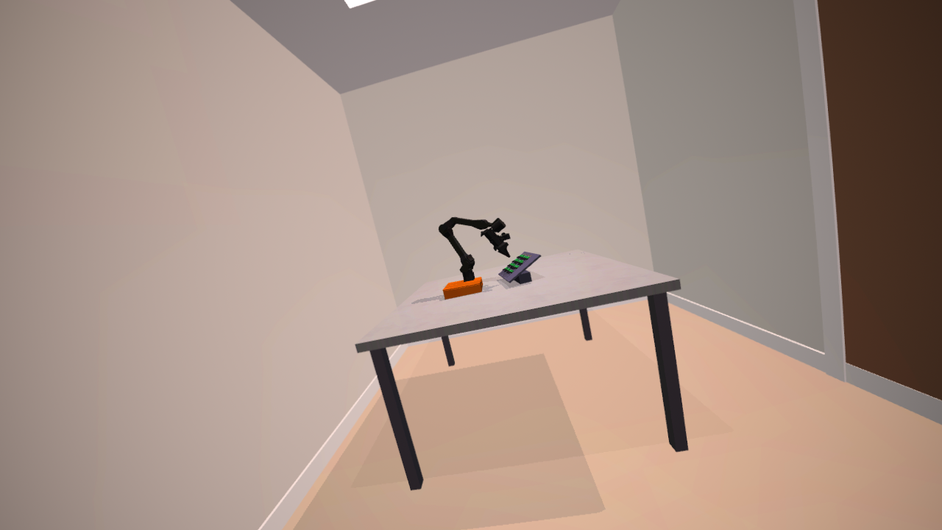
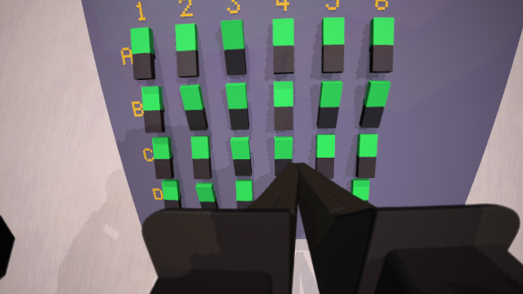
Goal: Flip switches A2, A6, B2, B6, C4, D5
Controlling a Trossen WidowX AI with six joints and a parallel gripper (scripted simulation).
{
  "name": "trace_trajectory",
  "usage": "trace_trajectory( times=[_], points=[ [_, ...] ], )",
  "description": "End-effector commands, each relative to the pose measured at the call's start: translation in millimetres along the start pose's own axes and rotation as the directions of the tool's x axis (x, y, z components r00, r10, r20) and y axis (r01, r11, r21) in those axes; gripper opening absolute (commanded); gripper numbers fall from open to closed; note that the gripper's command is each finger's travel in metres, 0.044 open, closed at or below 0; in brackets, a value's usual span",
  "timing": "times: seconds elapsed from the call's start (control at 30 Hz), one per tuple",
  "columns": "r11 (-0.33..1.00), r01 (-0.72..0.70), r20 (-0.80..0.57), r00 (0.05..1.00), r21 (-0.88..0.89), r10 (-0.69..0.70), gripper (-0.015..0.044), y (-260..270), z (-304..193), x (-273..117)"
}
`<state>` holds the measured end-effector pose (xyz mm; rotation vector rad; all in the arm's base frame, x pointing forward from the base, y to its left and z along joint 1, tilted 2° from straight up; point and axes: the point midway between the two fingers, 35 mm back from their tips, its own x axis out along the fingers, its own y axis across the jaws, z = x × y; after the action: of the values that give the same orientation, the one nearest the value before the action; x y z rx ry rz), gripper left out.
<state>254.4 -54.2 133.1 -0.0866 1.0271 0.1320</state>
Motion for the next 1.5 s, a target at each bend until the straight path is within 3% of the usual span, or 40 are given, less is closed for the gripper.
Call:
trace_trajectory(
  times=[0.0, 0.67, 1.47],
  points=[
    [1.0, -0.009, -0.037, 0.999, 0.01, 0.009, 0.0, 4, -6, 25],
    [1.0, -0.009, -0.036, 0.999, 0.01, 0.009, 0.0, 4, -6, 48],
    [1.0, -0.009, -0.036, 0.999, 0.01, 0.009, 0.0, 4, -6, 49]
  ],
)
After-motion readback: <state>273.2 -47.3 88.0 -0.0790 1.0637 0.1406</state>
